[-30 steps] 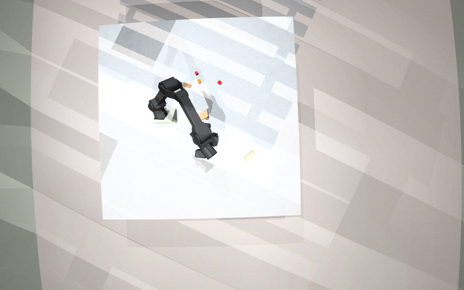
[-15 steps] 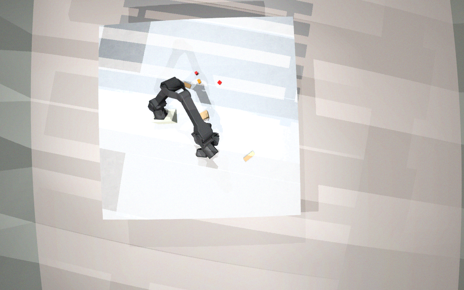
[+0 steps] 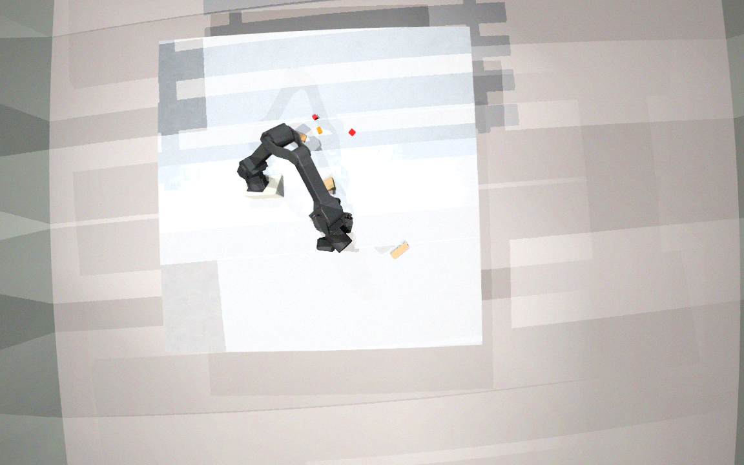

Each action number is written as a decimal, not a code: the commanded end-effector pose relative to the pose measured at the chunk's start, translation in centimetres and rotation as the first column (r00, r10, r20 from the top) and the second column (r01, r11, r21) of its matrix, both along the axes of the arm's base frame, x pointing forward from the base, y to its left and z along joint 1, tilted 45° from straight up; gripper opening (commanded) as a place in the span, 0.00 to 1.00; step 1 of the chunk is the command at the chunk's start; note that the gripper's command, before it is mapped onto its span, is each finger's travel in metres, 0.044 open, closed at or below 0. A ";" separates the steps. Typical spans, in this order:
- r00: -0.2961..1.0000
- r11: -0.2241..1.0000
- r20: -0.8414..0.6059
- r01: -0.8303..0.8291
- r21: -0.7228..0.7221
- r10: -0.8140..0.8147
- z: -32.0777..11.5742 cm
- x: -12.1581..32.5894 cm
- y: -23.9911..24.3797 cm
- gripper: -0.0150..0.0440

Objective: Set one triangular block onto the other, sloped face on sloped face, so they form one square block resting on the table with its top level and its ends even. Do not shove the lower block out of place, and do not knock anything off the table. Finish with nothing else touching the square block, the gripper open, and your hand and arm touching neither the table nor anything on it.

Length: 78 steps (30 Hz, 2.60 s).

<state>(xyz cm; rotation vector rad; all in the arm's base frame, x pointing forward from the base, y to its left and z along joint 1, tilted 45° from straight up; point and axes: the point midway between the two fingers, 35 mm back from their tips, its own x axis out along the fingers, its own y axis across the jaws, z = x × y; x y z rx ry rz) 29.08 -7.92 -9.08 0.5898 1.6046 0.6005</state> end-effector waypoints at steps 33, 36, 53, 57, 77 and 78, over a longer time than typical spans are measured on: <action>1.000 1.000 0.000 0.004 0.008 -0.004 -3.5 -0.7 4.4 1.00; 1.000 1.000 0.000 0.004 0.008 -0.004 -3.5 -0.7 4.4 0.87; 1.000 1.000 0.000 0.004 0.008 -0.004 -3.5 -0.7 4.4 0.34; 1.000 1.000 0.000 0.003 0.007 -0.003 -2.8 -0.6 3.8 0.25; 0.999 0.999 -0.038 0.038 0.004 -0.037 -1.5 -0.6 2.6 0.25; 0.998 0.999 -0.049 0.049 0.002 -0.049 -1.5 -0.6 2.6 0.25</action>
